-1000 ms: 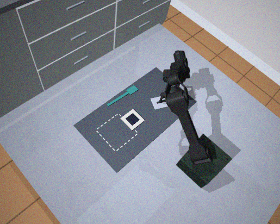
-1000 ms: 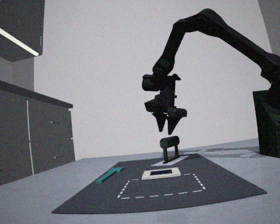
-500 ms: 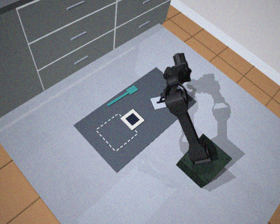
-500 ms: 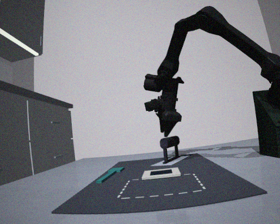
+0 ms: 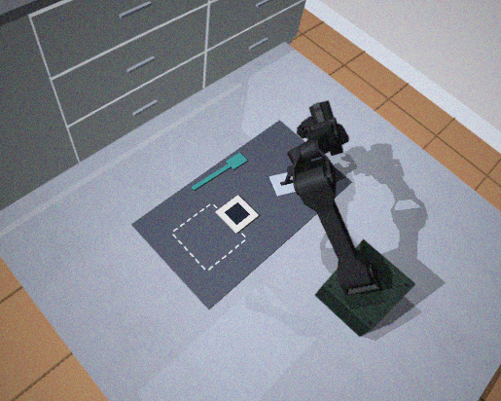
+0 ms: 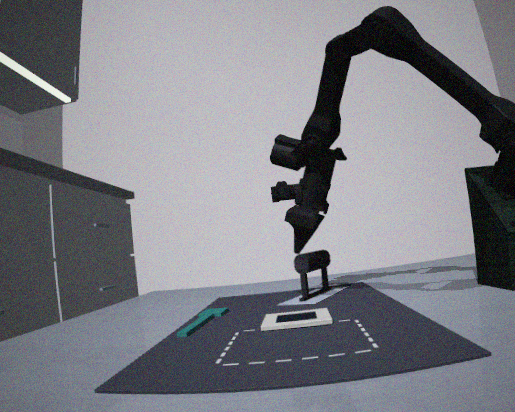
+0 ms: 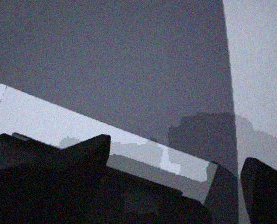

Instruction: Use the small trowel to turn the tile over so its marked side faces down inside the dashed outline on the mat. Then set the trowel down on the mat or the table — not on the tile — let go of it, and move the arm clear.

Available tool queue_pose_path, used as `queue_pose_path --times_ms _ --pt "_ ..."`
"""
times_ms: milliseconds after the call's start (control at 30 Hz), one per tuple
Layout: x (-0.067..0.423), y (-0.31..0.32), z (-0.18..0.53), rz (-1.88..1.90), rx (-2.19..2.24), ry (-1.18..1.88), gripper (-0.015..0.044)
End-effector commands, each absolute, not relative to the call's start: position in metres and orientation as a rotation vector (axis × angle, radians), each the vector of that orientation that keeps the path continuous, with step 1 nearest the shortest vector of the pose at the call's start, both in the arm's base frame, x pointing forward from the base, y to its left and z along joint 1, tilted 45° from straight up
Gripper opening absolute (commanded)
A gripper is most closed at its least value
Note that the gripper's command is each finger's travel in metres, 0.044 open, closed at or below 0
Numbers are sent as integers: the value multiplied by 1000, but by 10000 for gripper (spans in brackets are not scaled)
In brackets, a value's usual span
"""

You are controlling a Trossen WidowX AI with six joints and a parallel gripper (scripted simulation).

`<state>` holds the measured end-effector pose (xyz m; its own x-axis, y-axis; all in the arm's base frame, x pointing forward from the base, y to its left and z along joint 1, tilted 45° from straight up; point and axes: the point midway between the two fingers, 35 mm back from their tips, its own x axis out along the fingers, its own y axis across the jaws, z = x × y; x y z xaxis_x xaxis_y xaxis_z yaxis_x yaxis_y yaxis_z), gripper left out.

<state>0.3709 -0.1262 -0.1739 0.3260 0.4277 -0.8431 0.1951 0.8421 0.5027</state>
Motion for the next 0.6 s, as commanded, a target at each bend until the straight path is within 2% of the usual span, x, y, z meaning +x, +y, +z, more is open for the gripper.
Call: queue_pose_path --times_ms 0,567 --pt "371 -127 -172 101 646 1239 300" --pt "368 -124 -173 -218 1019 1149 300"
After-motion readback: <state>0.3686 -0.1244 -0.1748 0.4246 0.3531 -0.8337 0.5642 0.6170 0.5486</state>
